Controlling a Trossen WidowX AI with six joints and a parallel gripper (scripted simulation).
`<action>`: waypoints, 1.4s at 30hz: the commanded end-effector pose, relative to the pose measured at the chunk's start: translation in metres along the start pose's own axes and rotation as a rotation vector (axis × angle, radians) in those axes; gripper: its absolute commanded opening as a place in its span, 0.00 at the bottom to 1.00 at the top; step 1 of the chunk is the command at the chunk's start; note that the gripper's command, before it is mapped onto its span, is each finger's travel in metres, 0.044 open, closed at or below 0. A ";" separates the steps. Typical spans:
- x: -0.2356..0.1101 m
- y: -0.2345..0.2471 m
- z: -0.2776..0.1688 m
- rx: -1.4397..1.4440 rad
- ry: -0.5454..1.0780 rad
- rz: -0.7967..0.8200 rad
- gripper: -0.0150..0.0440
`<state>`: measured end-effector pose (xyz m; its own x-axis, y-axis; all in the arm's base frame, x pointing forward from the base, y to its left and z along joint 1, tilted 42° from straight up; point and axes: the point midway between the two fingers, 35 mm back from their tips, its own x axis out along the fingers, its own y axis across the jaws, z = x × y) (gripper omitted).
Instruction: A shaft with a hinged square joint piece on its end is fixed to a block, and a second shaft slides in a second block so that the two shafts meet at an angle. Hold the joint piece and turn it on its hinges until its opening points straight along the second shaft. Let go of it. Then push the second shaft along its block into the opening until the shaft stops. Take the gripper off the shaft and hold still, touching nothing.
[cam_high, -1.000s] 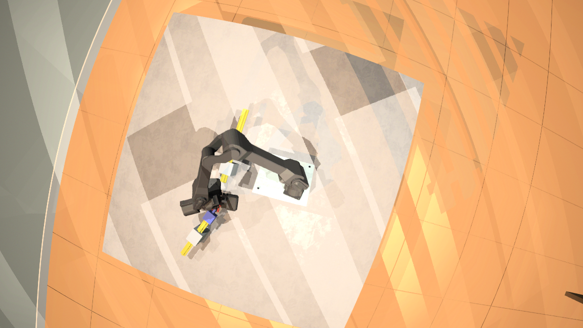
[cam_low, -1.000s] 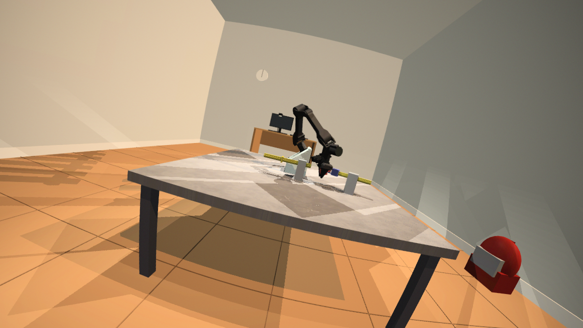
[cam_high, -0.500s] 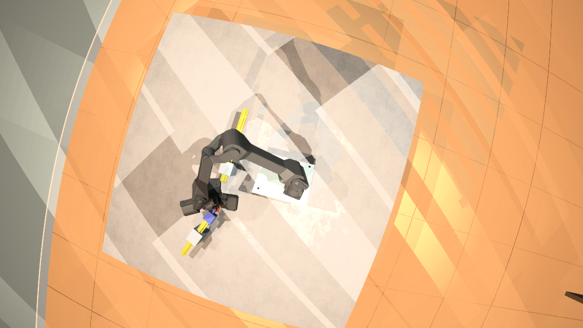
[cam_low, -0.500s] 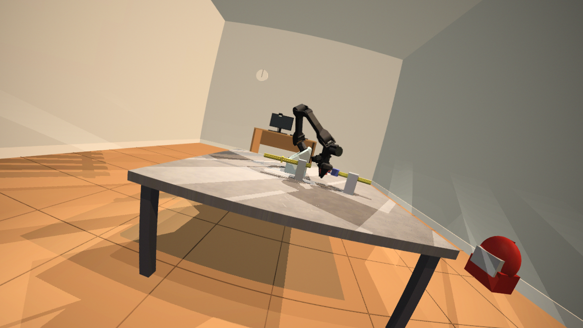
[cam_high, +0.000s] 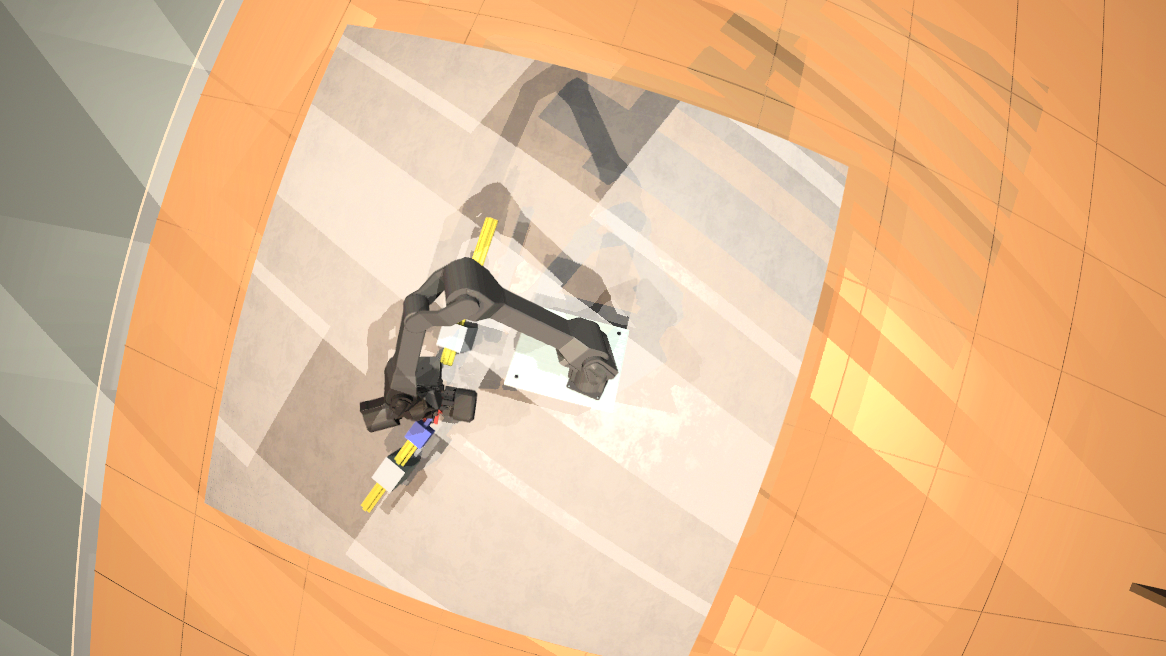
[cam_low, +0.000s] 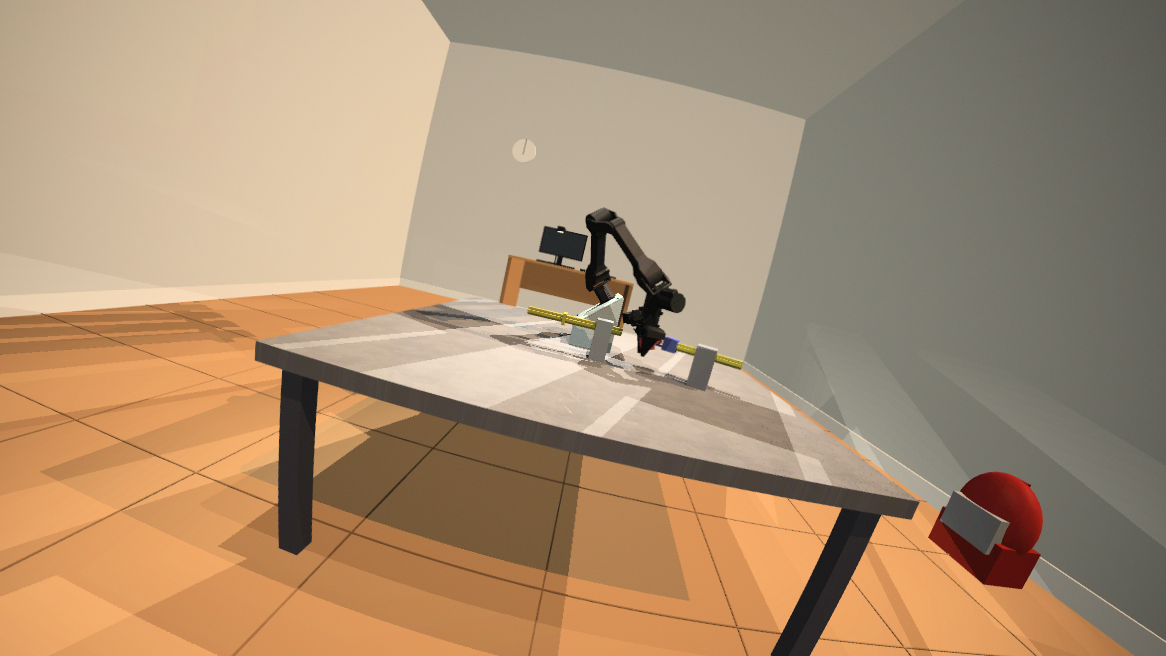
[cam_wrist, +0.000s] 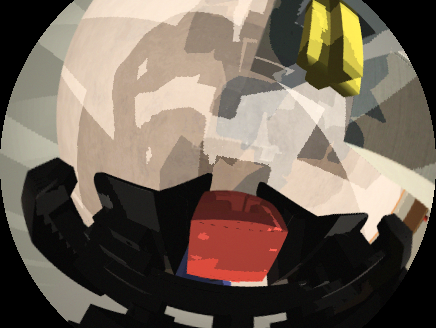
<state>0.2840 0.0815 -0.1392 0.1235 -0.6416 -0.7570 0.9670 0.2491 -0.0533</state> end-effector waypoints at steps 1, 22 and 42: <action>0.000 0.000 0.000 0.000 0.000 0.000 0.50; -0.003 -0.002 0.001 0.038 -0.066 -0.004 0.25; -0.010 -0.006 0.002 0.115 -0.205 -0.016 0.25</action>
<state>0.2783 0.0847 -0.1303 0.1390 -0.7764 -0.6147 0.9862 0.1646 0.0151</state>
